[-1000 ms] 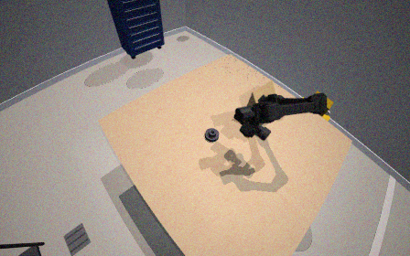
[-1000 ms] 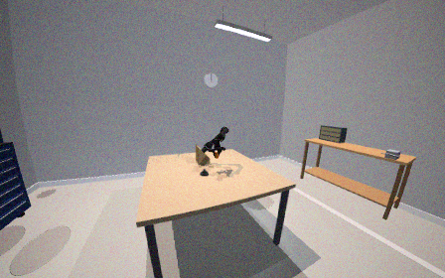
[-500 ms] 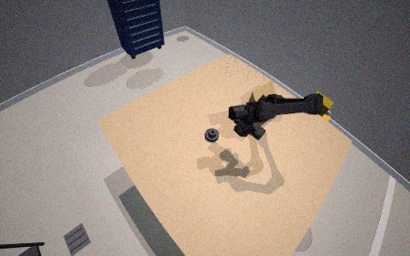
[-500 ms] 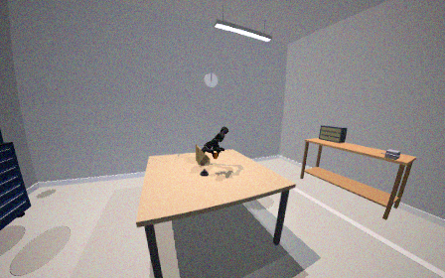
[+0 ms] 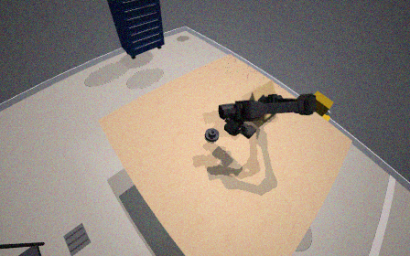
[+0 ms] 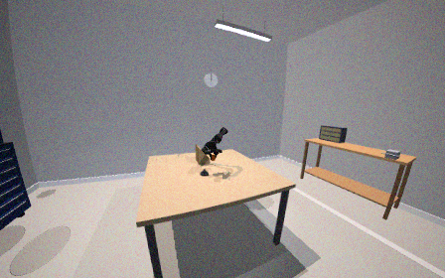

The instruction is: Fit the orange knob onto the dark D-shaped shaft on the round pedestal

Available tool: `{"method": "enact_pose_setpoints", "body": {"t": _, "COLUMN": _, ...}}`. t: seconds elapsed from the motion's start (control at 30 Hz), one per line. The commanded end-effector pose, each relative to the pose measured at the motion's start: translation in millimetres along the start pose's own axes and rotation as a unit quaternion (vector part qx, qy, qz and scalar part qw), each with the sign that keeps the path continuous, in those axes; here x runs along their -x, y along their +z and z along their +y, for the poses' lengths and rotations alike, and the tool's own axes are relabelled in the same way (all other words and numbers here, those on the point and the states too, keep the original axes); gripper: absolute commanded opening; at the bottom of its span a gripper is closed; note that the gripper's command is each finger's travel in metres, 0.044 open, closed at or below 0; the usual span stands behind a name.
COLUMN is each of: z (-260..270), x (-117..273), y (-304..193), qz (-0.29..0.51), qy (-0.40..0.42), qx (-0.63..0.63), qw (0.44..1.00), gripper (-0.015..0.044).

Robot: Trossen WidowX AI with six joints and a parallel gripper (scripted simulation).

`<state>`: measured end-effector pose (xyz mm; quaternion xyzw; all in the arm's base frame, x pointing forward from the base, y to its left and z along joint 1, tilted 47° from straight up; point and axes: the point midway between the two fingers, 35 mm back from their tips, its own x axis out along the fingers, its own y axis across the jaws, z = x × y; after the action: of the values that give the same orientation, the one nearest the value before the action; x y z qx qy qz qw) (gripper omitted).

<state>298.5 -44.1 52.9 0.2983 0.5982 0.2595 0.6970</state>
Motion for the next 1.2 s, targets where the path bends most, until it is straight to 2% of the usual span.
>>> {"method": "enact_pose_setpoints", "body": {"t": 0.0, "z": -14.4, "x": -2.7, "y": 5.9, "qz": 0.000, "qy": -0.003, "qx": -0.001, "qw": 1.000, "gripper": 0.0000}}
{"method": "enact_pose_setpoints", "body": {"t": 1.17, "z": -109.5, "x": -38.8, "y": 32.2, "qz": -0.001, "qy": -0.003, "qx": 0.003, "qw": 1.000, "gripper": 0.0000}}
